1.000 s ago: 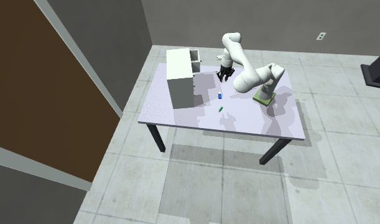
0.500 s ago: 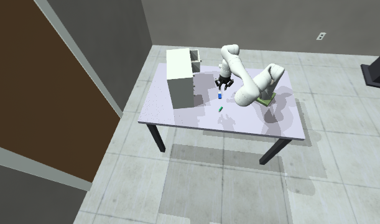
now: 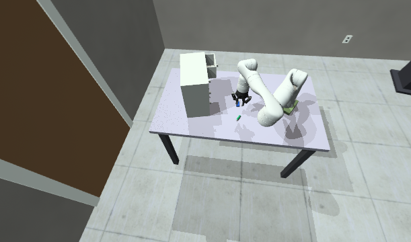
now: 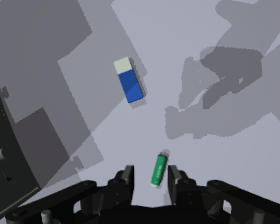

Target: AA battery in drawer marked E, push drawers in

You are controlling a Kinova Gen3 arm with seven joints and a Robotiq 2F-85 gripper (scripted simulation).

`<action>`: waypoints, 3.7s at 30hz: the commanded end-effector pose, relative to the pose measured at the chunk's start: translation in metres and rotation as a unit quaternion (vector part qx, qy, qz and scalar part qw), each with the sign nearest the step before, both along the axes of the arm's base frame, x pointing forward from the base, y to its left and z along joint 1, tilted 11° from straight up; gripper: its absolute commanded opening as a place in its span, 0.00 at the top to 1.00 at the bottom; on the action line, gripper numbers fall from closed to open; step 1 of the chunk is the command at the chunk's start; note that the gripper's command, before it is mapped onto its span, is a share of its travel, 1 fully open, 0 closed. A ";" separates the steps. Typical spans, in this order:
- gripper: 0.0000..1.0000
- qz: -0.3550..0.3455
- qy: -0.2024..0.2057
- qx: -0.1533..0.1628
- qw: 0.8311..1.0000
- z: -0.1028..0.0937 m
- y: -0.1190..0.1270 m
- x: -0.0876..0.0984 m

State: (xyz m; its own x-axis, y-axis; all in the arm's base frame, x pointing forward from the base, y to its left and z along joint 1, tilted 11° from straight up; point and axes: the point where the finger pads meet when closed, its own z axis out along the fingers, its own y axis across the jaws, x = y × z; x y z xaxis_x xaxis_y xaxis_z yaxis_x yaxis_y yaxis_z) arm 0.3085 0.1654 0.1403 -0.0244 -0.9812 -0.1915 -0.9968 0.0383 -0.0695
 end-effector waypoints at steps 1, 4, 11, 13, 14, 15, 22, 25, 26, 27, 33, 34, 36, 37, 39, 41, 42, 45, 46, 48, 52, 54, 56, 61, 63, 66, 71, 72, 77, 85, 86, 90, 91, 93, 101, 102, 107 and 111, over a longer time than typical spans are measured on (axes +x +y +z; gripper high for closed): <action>0.67 -0.012 0.007 -0.007 1.000 -0.009 0.008 -0.004; 0.67 -0.037 0.011 -0.006 0.999 -0.015 0.016 -0.005; 0.67 -0.071 0.018 -0.003 0.997 -0.023 0.026 -0.006; 0.67 -0.082 0.020 -0.002 0.996 -0.025 0.029 -0.007; 0.67 -0.087 0.021 -0.002 0.996 -0.026 0.031 -0.007; 0.67 -0.091 0.021 -0.002 0.996 -0.027 0.032 -0.007; 0.67 -0.111 0.025 0.000 0.994 -0.032 0.038 -0.008; 0.67 -0.115 0.026 0.000 0.993 -0.033 0.039 -0.008; 0.67 -0.116 0.026 0.000 0.993 -0.033 0.040 -0.008; 0.67 -0.117 0.026 0.000 0.993 -0.034 0.040 -0.008; 0.67 -0.121 0.027 0.000 0.992 -0.034 0.041 -0.008; 0.67 -0.121 0.027 0.000 0.992 -0.034 0.041 -0.008; 0.67 -0.121 0.027 0.000 0.992 -0.034 0.041 -0.008; 0.67 -0.121 0.027 0.000 0.992 -0.034 0.041 -0.008; 0.67 -0.121 0.027 0.000 0.992 -0.034 0.041 -0.008; 0.67 -0.121 0.027 0.000 0.992 -0.034 0.041 -0.008; 0.67 -0.121 0.027 0.000 0.992 -0.034 0.041 -0.008; 0.67 -0.121 0.027 0.000 0.992 -0.034 0.041 -0.008; 0.67 -0.121 0.027 0.000 0.992 -0.034 0.041 -0.008; 0.71 -0.121 0.027 0.000 0.992 -0.034 0.041 -0.008; 0.71 -0.121 0.027 0.000 0.992 -0.034 0.041 -0.008; 0.71 -0.121 0.027 0.000 0.992 -0.034 0.041 -0.008; 0.71 -0.121 0.027 0.000 0.992 -0.034 0.041 -0.008; 0.71 -0.121 0.027 0.000 0.992 -0.034 0.041 -0.008; 0.71 -0.121 0.027 0.000 0.992 -0.034 0.041 -0.008; 0.71 -0.121 0.027 0.000 0.992 -0.034 0.041 -0.008; 0.71 -0.121 0.027 0.000 0.992 -0.035 0.041 -0.008; 0.71 -0.121 0.027 0.000 0.992 -0.035 0.041 -0.008; 0.71 -0.121 0.027 0.000 0.992 -0.038 0.042 -0.008; 0.71 -0.121 0.027 0.000 0.992 -0.055 0.045 -0.007; 0.71 -0.121 0.027 0.000 0.992 -0.057 0.045 -0.007; 0.71 -0.121 0.027 0.000 0.992 -0.065 0.046 -0.006; 0.71 -0.121 0.027 0.000 0.992 -0.065 0.046 -0.006; 0.71 -0.121 0.027 0.000 0.992 -0.070 0.047 -0.006; 0.71 -0.121 0.027 0.000 0.992 -0.084 0.050 -0.005; 0.71 -0.121 0.027 0.000 0.992 -0.084 0.050 -0.005; 0.71 -0.121 0.027 0.000 0.992 -0.085 0.050 -0.005; 0.71 -0.121 0.027 0.000 0.992 -0.085 0.050 -0.005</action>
State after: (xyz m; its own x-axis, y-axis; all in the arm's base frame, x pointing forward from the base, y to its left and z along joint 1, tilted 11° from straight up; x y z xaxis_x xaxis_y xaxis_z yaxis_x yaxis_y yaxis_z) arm 0.3034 0.2153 0.0545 -0.2695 -0.9453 -0.1837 -0.9607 0.2770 -0.0157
